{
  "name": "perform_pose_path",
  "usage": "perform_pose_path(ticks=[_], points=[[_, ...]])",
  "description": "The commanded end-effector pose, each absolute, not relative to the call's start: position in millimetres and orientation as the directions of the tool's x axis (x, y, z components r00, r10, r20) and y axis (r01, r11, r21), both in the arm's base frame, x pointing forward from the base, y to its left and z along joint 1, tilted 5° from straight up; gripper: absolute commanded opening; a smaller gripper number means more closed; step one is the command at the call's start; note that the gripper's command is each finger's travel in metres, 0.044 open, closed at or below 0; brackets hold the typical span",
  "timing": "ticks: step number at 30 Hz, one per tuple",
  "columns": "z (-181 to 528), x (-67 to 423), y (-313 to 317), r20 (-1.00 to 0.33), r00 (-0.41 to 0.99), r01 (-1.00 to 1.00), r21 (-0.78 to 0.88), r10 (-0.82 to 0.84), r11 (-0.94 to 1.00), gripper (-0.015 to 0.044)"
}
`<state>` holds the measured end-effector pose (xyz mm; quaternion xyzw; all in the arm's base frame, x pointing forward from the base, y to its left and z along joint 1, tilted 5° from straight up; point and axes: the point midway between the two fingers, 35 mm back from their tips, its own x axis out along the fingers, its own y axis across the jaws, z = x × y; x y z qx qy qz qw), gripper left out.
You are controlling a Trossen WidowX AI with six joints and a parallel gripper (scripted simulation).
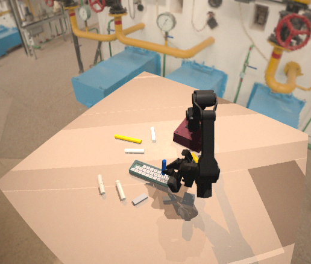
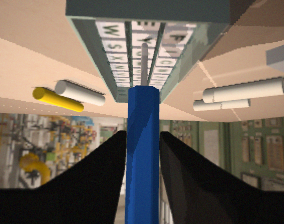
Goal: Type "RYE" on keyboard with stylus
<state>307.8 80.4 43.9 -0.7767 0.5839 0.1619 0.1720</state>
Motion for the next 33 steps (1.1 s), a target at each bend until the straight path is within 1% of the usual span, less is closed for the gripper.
perform_pose_path(ticks=[1, 18, 27, 31, 33], points=[[42, 308, 80, -0.454, 0.264, -0.963, -0.08, -0.851, -0.257, 0.0081], [39, 308, 80, -0.454, 0.264, -0.963, -0.08, -0.851, -0.257, 0.0081], [76, 305, 81, -0.454, 0.264, -0.963, -0.08, -0.851, -0.257, 0.0081], [73, 305, 80, -0.451, 0.267, -0.962, -0.075, -0.852, -0.262, 0.0085], [73, 305, 80, -0.451, 0.267, -0.962, -0.075, -0.852, -0.262, 0.0071]])
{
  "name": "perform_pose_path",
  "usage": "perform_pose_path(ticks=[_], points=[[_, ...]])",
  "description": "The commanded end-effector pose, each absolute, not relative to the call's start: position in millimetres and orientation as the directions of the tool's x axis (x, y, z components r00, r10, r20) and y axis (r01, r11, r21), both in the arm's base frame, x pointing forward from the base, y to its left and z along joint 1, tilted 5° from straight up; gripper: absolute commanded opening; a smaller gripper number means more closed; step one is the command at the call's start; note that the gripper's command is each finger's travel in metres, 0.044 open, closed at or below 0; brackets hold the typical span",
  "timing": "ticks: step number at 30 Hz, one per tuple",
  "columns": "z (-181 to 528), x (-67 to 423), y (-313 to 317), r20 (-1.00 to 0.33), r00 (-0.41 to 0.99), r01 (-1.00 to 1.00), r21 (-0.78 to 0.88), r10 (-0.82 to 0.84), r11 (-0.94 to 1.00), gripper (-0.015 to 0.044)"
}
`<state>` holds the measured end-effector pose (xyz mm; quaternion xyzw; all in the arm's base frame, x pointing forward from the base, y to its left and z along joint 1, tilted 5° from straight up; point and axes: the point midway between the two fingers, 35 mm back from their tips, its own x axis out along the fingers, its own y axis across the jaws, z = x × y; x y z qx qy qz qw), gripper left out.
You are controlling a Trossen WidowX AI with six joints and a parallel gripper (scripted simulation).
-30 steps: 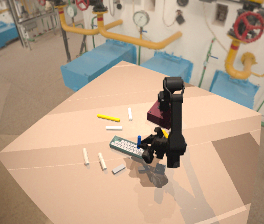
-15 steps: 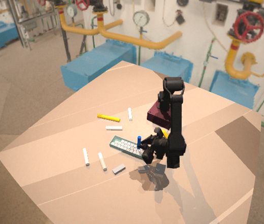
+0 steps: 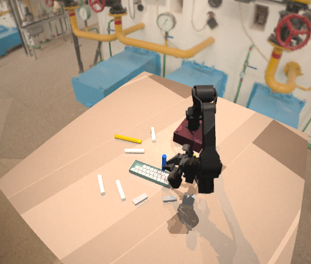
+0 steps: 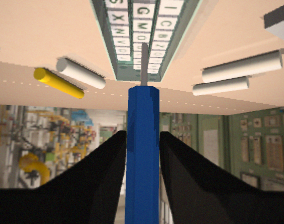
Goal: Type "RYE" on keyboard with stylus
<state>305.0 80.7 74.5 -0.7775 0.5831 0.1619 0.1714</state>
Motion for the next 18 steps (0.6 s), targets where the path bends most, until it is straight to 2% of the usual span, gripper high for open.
perform_pose_path(ticks=[1, 6, 8, 18], points=[[73, 305, 80, -0.451, 0.267, -0.962, -0.075, -0.852, -0.262, 0.0065], [73, 305, 80, -0.451, 0.267, -0.962, -0.075, -0.852, -0.262, 0.0031], [74, 304, 83, -0.451, 0.266, -0.962, -0.075, -0.852, -0.261, 0.0], [74, 299, 99, -0.452, 0.264, -0.963, -0.08, -0.852, -0.256, 0.0]])
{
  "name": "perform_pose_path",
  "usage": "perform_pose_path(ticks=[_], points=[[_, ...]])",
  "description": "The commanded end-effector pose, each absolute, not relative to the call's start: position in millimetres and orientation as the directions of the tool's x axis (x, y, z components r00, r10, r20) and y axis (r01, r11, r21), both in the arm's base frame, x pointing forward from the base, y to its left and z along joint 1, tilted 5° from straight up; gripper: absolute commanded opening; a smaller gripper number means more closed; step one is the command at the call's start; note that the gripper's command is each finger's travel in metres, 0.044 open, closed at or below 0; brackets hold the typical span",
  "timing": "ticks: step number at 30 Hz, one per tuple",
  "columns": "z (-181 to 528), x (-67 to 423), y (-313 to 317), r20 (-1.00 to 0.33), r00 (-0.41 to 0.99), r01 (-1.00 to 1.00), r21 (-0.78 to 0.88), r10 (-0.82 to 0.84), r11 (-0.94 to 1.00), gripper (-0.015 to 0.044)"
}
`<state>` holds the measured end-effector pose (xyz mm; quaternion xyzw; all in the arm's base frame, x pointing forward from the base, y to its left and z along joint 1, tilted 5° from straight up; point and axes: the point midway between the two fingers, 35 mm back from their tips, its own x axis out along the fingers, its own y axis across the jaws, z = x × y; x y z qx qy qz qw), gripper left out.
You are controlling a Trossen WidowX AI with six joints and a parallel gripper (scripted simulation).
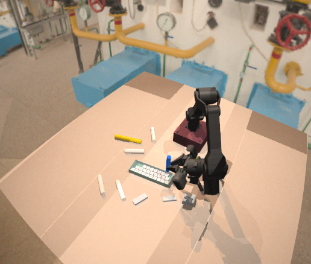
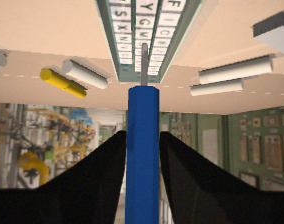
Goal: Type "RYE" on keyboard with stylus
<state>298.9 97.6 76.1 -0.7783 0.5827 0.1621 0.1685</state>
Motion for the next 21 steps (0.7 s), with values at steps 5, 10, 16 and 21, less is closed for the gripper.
perform_pose_path(ticks=[5, 10, 16, 21], points=[[58, 301, 98, -0.454, 0.264, -0.963, -0.08, -0.851, -0.257, 0.0], [56, 301, 98, -0.454, 0.264, -0.963, -0.08, -0.851, -0.257, 0.0053], [54, 301, 98, -0.454, 0.264, -0.963, -0.08, -0.851, -0.257, 0.0081], [51, 302, 98, -0.454, 0.264, -0.963, -0.08, -0.851, -0.257, 0.0081]])
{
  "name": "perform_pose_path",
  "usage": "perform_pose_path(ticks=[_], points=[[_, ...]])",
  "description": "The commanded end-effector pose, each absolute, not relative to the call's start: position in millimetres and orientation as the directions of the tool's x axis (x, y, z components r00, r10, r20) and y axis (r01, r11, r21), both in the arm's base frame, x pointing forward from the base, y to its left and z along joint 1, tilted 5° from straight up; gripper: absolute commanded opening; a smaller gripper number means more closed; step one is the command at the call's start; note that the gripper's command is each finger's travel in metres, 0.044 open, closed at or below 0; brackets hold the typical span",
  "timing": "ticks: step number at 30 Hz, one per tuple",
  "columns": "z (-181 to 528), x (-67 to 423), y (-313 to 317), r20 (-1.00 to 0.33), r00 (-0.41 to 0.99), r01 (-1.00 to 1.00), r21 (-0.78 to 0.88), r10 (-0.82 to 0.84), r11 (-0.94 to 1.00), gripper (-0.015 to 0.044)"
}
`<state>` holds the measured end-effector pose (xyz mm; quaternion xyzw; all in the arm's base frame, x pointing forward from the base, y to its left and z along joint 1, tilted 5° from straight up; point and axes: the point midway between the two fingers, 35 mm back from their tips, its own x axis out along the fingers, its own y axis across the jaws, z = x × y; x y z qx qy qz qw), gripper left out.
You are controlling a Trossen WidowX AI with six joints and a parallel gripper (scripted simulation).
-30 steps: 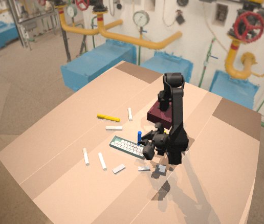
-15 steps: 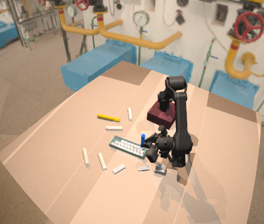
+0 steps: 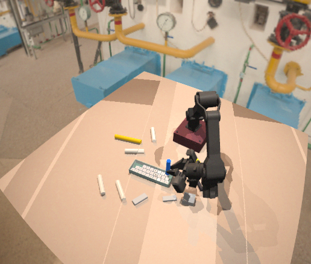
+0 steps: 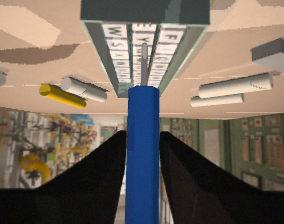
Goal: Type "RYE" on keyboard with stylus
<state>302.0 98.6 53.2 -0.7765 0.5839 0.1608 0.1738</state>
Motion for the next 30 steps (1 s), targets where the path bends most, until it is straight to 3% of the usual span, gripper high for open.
perform_pose_path(ticks=[1, 30], points=[[50, 302, 98, -0.454, 0.264, -0.963, -0.08, -0.851, -0.257, 0.0081], [38, 303, 98, -0.454, 0.264, -0.963, -0.08, -0.851, -0.257, 0.0081]])
